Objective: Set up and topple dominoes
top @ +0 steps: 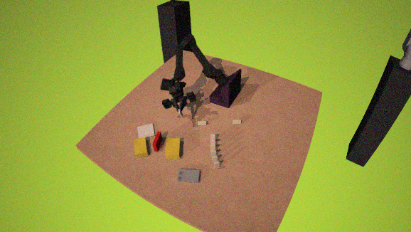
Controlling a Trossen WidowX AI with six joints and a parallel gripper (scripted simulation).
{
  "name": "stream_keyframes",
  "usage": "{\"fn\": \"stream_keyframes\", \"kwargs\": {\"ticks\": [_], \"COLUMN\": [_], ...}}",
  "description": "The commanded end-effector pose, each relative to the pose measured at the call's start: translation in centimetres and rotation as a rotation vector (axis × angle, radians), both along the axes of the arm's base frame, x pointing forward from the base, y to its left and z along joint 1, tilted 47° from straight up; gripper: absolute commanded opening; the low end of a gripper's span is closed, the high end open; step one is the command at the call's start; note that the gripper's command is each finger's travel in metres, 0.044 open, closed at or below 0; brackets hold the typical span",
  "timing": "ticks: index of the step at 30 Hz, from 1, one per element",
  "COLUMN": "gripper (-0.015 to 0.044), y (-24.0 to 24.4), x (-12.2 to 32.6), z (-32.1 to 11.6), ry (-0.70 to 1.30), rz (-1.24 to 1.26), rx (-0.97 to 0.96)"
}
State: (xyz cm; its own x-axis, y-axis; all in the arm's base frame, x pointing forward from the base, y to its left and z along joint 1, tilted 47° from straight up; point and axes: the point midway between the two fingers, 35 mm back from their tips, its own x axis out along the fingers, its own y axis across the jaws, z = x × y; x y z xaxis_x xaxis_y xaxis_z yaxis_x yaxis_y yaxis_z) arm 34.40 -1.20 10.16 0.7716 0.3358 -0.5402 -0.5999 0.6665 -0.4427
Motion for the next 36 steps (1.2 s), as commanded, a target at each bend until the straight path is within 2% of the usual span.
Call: {"fn": "stream_keyframes", "kwargs": {"ticks": [1,10,36], "gripper": [0.0024,0.0024,0.0024], "y": [0.0,-0.1,-1.2], "x": [-0.6,-2.6,-2.1], "z": [0.6,2.0,1.1], "ry": [-0.084,-0.291,-0.290], "rz": [0.049,0.155,0.158], "rx": [-0.012,-0.071,-0.076]}}
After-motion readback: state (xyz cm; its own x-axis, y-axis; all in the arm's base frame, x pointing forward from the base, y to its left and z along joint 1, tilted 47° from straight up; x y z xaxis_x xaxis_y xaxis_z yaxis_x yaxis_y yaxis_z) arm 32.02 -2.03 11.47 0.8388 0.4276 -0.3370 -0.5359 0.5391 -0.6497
